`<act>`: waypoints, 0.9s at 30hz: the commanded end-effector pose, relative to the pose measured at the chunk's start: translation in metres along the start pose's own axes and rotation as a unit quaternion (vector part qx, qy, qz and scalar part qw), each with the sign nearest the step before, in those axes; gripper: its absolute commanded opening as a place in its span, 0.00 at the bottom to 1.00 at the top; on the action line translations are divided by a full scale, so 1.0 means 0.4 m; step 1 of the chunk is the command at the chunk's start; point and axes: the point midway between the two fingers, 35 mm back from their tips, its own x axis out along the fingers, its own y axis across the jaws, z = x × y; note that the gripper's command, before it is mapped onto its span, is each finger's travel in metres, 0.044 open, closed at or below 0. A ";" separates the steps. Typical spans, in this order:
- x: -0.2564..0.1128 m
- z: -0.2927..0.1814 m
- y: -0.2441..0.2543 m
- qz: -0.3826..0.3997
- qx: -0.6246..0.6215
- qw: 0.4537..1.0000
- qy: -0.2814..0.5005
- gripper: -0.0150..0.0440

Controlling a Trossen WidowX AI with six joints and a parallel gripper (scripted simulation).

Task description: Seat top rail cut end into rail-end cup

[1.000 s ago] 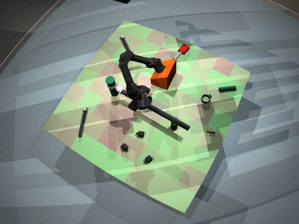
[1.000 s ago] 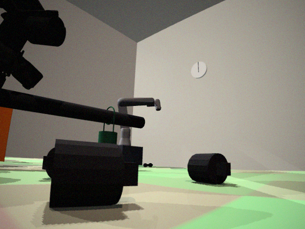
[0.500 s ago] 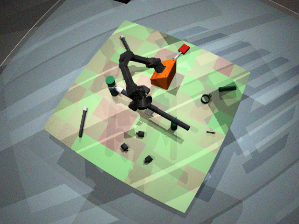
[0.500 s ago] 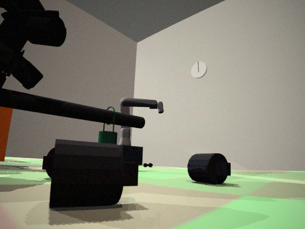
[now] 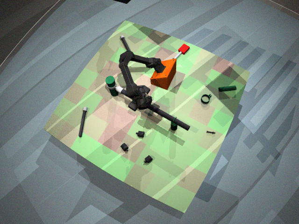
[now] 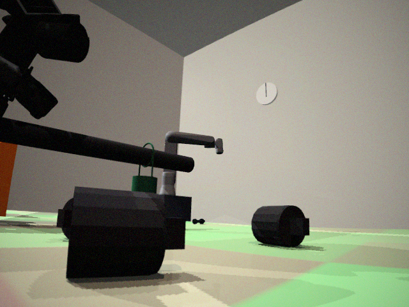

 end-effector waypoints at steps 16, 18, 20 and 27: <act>-0.002 -0.001 0.000 0.000 0.000 1.000 0.002 0.25; -0.002 -0.001 0.000 0.000 0.000 1.000 0.002 0.25; -0.002 -0.002 0.000 0.000 0.000 1.000 0.002 0.25; -0.001 -0.006 0.000 0.000 0.000 1.000 0.002 0.25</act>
